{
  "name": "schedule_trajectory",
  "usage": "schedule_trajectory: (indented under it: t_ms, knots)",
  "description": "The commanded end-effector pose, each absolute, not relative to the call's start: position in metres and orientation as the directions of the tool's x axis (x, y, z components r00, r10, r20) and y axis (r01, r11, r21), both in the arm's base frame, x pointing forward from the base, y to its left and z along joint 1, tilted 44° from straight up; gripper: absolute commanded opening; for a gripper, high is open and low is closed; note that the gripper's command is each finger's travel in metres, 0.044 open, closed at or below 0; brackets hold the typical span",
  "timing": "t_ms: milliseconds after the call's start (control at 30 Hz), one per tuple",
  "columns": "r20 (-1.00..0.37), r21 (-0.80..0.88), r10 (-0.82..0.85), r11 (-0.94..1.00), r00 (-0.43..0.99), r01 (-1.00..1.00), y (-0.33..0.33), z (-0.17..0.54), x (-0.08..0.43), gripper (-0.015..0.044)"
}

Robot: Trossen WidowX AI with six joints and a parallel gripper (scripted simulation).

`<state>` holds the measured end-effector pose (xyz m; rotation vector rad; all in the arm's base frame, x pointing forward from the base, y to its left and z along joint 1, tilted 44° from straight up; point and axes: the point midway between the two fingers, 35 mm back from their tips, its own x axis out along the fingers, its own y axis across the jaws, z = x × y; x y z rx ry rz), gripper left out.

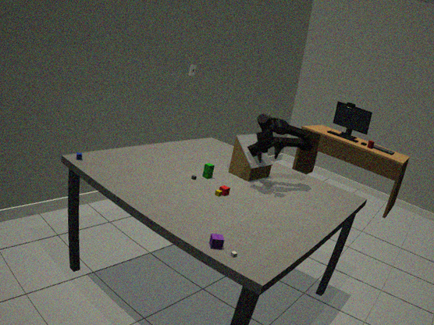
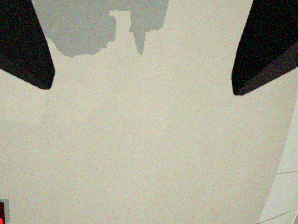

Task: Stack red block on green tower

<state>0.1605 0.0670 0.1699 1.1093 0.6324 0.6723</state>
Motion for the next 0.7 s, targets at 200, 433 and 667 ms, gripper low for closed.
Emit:
schedule_trajectory:
  t_ms: [200, 433, 667]
  knots:
    - [-0.172, 0.938, 0.755, 0.322, 0.633, -0.129, 0.062, 0.176, 0.171, 0.044]
    - [-0.242, 0.929, 0.753, 0.361, 0.612, -0.078, 0.054, 0.184, 0.188, 0.044]
    - [-0.313, 0.915, 0.755, 0.403, 0.576, -0.031, 0.045, 0.19, 0.211, 0.044]
